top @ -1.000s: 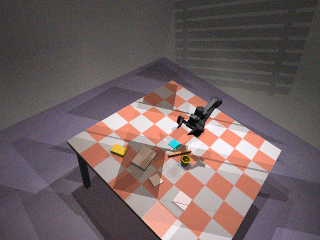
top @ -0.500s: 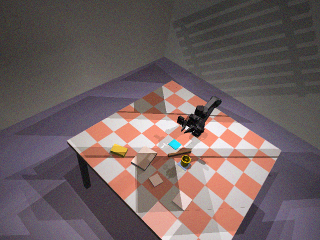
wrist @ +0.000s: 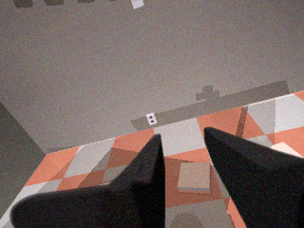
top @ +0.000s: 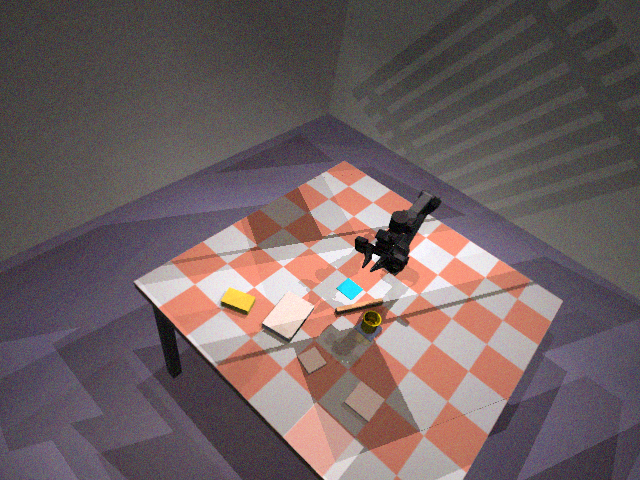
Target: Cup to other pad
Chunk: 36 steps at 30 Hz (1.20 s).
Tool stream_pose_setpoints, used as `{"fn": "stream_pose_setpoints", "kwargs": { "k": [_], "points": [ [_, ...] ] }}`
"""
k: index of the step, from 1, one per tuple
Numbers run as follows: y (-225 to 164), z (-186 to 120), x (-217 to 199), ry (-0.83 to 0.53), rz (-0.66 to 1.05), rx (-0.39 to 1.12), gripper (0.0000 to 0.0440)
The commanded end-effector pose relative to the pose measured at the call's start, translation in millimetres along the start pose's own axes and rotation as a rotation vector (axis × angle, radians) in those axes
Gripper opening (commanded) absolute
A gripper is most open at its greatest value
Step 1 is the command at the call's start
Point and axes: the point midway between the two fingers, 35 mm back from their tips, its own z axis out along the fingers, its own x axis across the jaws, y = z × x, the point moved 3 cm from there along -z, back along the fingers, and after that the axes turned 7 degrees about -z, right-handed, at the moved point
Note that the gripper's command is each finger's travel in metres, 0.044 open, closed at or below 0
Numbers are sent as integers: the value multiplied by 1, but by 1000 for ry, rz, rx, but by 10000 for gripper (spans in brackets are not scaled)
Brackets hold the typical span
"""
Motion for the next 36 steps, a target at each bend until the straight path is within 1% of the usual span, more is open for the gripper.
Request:
{"fn": "stream_pose_setpoints", "kwargs": {
  "k": [1,20,36],
  "points": [
    [2,4,2,1,30,28,131],
    [9,22,23,13,252,243,143],
    [9,34,43,-25,457,444,159]
  ]
}}
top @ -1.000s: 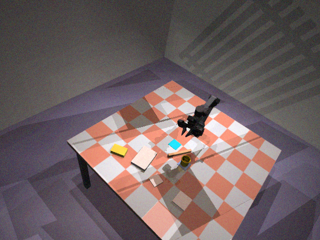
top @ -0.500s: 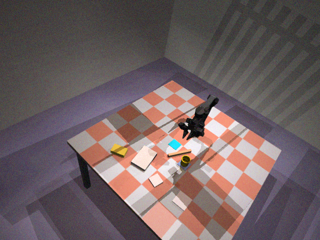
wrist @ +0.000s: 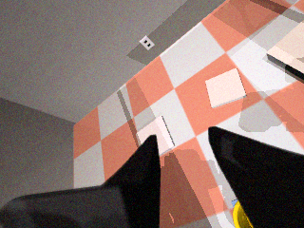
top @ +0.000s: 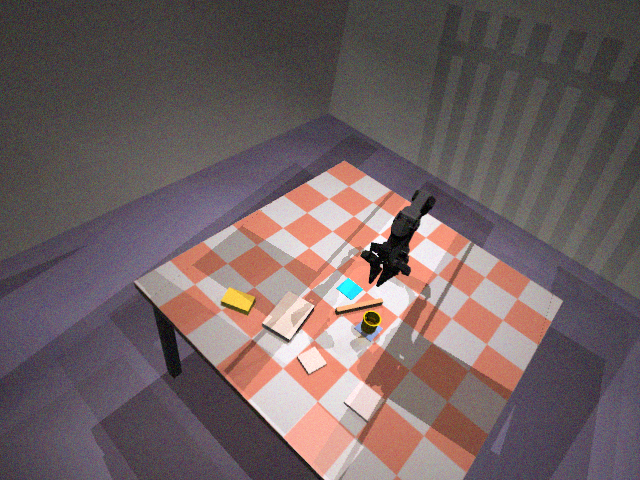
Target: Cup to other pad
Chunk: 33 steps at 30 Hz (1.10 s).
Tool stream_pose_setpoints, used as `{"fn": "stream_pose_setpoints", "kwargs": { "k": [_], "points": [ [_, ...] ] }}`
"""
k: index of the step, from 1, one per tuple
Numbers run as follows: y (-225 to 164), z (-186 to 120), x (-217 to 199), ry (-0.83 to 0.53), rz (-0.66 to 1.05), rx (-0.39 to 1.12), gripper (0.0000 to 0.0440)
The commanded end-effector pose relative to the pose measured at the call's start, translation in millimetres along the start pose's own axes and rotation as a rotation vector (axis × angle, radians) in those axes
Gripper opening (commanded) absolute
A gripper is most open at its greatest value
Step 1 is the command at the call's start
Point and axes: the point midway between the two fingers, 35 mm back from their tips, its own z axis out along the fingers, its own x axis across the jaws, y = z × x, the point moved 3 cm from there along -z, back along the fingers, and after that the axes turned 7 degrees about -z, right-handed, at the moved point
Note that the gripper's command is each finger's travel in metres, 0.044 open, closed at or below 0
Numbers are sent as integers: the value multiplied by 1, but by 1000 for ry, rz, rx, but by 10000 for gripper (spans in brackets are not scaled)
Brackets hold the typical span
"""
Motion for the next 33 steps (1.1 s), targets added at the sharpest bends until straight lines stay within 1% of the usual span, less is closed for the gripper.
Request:
{"fn": "stream_pose_setpoints", "kwargs": {
  "k": [1,17,33],
  "points": [
    [-1,3,3,-15,38,32,160],
    [-15,17,17,-119,249,221,165],
    [-40,36,13,-306,402,387,149]
  ]
}}
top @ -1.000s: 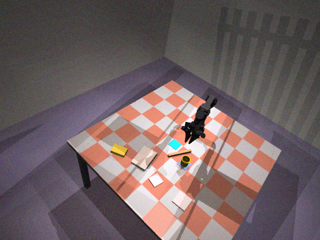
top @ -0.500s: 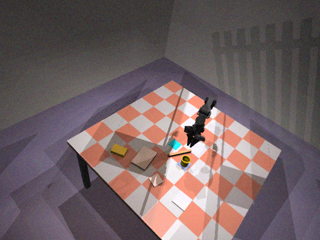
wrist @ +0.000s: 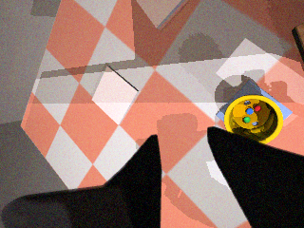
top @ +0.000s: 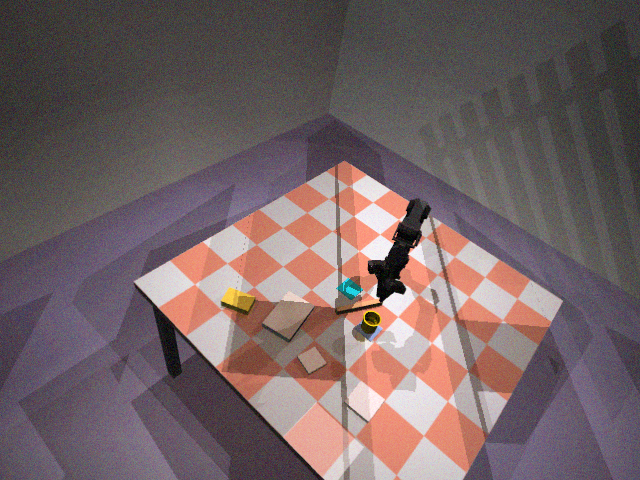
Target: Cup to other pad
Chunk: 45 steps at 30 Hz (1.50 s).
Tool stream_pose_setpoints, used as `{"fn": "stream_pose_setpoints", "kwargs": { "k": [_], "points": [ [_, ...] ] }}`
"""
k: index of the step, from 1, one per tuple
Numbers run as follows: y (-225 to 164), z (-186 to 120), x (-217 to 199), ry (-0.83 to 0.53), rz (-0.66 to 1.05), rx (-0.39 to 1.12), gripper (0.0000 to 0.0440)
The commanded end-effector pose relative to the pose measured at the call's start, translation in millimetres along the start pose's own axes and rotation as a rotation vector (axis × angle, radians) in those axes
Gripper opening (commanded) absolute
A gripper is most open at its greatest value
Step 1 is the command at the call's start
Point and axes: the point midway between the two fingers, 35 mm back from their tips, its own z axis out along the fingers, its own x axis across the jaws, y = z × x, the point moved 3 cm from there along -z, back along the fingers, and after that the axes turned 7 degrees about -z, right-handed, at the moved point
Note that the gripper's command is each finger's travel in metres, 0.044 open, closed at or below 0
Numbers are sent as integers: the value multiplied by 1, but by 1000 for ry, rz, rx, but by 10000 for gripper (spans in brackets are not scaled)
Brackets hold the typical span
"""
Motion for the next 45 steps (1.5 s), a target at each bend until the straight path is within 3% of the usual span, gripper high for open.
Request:
{"fn": "stream_pose_setpoints", "kwargs": {
  "k": [1,28,45],
  "points": [
    [-2,7,-3,-44,22,19,149],
    [-33,72,-53,-482,108,208,171],
    [-51,113,-82,-631,139,233,192]
  ]
}}
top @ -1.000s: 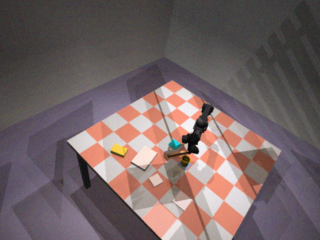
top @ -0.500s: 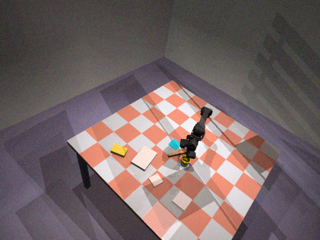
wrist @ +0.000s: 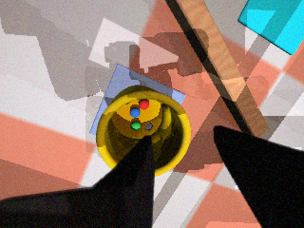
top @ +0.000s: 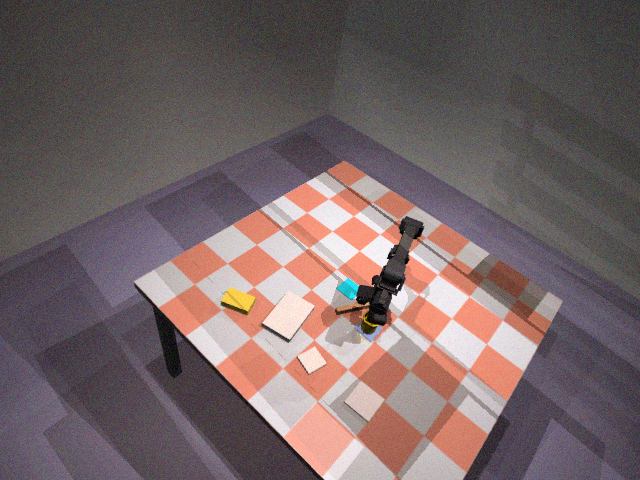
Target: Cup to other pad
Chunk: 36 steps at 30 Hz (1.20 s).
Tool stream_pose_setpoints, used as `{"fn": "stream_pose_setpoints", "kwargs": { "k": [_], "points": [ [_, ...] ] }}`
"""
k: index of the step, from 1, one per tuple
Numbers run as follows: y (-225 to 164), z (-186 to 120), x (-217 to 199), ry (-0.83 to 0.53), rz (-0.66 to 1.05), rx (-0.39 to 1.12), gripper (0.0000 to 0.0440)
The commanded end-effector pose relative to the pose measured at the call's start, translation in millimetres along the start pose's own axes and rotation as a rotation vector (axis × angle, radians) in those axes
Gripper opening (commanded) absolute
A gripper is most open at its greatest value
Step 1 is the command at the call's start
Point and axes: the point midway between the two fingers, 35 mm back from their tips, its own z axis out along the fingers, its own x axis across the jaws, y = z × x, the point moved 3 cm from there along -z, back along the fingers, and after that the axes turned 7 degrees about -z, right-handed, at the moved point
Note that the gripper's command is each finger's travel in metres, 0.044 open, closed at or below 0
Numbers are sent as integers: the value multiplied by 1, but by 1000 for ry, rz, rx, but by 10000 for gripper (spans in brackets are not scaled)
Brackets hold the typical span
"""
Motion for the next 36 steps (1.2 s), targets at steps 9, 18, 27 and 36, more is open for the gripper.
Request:
{"fn": "stream_pose_setpoints", "kwargs": {
  "k": [9,18,27,36],
  "points": [
    [-2,37,2,-57,-13,4,196],
    [-5,67,3,-82,-65,17,172],
    [-4,65,-4,-83,-97,6,13],
    [-2,43,-18,-62,-51,11,9]
  ]
}}
